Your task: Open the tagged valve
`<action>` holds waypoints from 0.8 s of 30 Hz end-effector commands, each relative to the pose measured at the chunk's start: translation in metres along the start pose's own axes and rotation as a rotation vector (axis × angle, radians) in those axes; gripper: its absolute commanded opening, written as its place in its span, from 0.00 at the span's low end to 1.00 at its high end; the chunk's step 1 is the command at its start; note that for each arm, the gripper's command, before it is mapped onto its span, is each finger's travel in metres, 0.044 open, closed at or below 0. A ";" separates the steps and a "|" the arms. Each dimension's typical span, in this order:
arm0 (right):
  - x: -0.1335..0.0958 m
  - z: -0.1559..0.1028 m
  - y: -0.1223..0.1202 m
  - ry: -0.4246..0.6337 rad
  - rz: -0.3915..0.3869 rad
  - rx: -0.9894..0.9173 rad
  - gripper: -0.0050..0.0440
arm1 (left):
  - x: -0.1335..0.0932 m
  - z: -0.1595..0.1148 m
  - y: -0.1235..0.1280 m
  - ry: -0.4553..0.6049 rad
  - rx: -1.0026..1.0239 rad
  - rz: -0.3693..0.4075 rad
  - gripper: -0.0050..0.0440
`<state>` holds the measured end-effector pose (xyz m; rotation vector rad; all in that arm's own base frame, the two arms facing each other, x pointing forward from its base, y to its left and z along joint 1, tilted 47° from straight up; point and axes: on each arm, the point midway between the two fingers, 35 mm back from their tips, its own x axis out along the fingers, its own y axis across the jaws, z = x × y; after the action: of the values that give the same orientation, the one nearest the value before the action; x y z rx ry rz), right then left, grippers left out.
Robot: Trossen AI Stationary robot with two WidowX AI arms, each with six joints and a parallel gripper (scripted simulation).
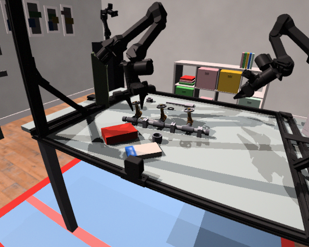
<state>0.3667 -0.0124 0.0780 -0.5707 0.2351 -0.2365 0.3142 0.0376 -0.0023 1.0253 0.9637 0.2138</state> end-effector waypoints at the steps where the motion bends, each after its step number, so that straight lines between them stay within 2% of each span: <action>1: 0.000 0.000 0.000 0.000 0.000 0.000 0.92 | 0.000 0.000 0.000 -0.002 -0.205 0.000 0.10; 12: 0.000 0.000 0.000 0.000 0.000 0.000 0.92 | 0.000 0.000 0.000 -0.008 -0.818 0.000 0.10; 14: 0.000 0.000 0.000 0.000 0.000 0.000 0.92 | 0.000 0.000 0.000 -0.008 -0.818 0.000 0.10; 16: 0.000 0.000 0.000 0.000 0.000 0.000 0.92 | 0.000 0.000 0.000 -0.010 -0.990 0.000 0.10; 24: 0.000 0.000 0.000 0.000 0.000 0.000 0.92 | 0.000 0.000 0.000 -0.014 -1.426 0.001 0.10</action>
<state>0.3667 -0.0124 0.0780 -0.5707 0.2352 -0.2365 0.3142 0.0378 -0.0022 -0.1360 0.6140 0.6994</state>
